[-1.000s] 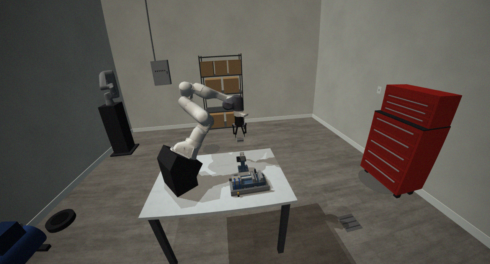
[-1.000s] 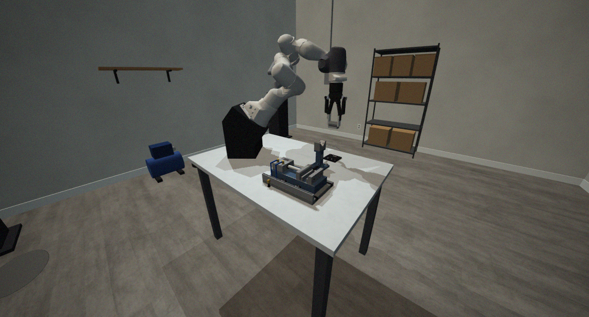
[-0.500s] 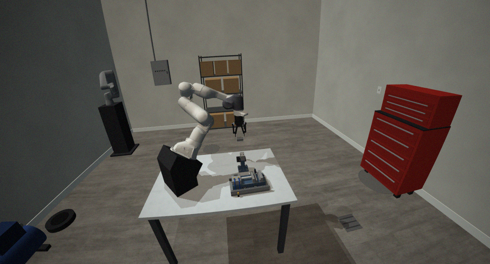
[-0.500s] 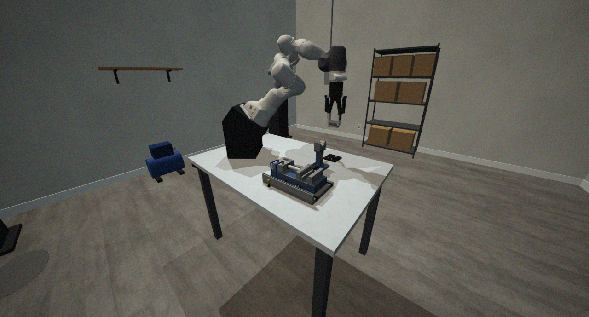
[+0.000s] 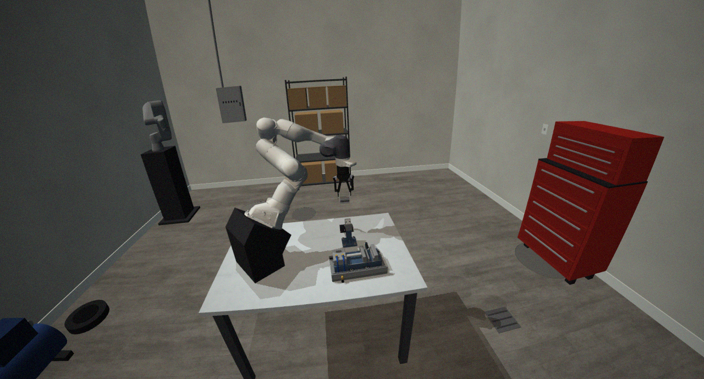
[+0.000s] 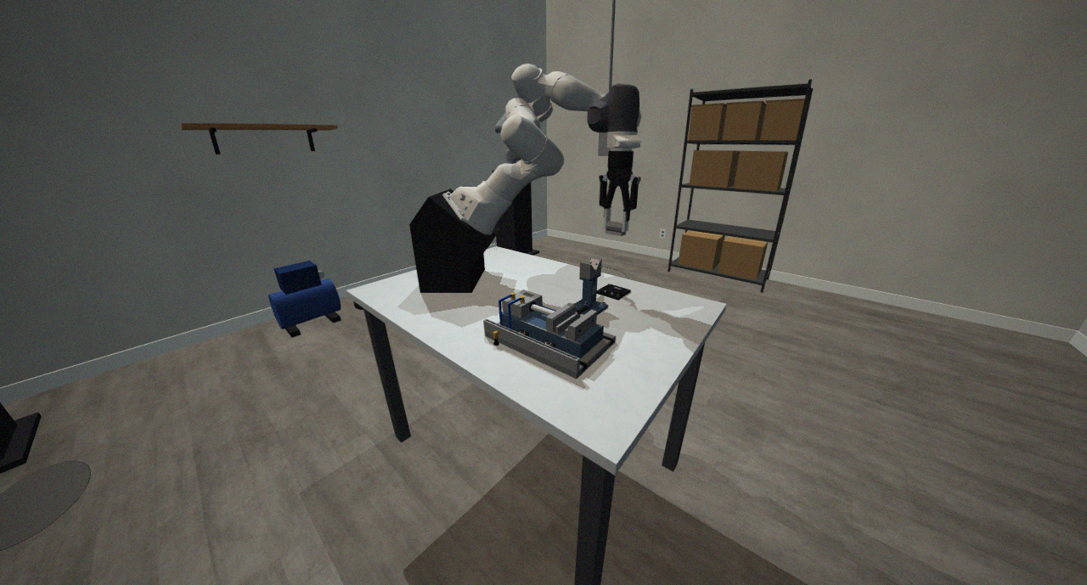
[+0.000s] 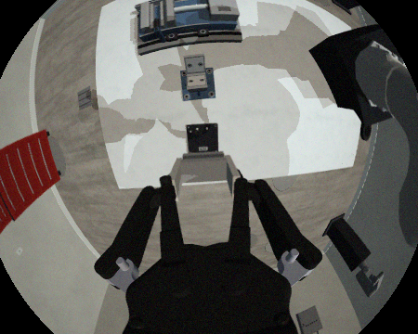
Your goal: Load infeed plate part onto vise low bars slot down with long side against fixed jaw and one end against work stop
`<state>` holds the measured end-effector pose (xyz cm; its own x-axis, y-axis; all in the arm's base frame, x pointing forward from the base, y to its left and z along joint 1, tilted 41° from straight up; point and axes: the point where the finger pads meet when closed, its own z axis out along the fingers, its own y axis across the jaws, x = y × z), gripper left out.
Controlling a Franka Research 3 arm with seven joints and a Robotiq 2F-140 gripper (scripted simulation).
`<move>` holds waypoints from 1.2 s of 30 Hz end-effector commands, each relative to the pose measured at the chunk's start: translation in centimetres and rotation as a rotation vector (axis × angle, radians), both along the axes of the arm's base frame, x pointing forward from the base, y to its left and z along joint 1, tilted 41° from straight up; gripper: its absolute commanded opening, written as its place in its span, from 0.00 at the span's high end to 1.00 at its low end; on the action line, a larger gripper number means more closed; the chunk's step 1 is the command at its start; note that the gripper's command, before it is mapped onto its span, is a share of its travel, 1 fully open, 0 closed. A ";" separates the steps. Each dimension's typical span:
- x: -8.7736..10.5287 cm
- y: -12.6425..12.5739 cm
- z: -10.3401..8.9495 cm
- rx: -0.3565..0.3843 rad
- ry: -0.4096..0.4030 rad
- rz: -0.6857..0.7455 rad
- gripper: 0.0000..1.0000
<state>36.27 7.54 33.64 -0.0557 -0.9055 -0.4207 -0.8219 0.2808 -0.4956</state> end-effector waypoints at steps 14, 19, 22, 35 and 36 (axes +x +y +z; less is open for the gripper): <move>0.0 0.0 0.1 0.002 0.001 -0.005 1.00; 0.0 0.0 0.1 0.002 0.001 -0.005 1.00; 0.0 0.0 0.1 0.003 0.002 -0.006 1.00; 0.0 -0.3 0.2 0.017 0.015 -0.031 1.00; 0.0 -0.4 0.2 0.020 0.017 -0.035 1.00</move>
